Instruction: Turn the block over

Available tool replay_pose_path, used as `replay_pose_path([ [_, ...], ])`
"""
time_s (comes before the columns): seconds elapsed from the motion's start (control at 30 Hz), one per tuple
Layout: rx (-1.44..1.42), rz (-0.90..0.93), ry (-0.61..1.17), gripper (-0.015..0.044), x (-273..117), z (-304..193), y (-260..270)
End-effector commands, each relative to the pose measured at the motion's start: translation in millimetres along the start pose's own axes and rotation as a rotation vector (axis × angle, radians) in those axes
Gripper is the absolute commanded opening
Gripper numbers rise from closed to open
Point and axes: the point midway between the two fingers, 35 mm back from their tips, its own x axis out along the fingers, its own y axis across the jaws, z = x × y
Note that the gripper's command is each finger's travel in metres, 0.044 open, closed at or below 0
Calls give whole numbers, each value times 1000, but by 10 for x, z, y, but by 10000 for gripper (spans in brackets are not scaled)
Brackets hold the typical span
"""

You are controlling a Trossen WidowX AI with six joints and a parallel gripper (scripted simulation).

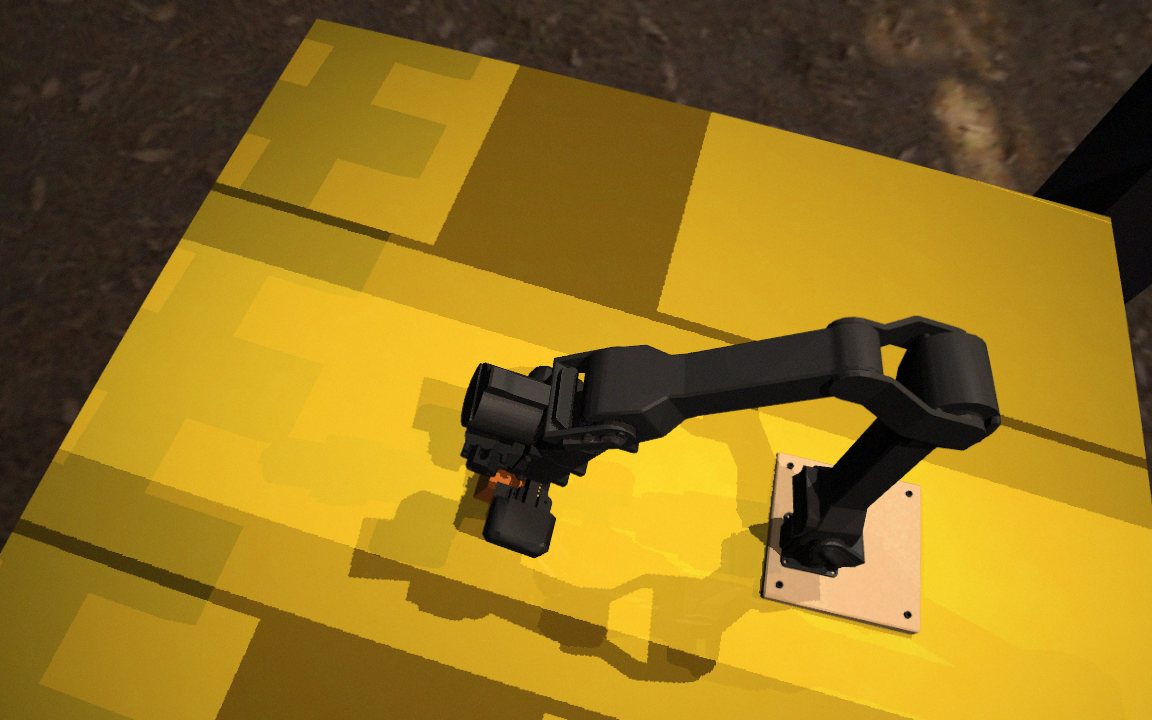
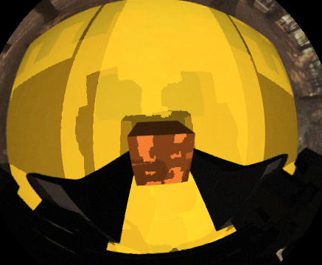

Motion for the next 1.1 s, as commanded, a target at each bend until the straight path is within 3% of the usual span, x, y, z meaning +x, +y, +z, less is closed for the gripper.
replay_pose_path([
  [0.0,-3,-5,-81,0,-30,14,-9],
  [0.5,-1,-4,-197,0,-25,-10,-10],
  [1.07,-6,-2,-470,0,272,5,10],
])
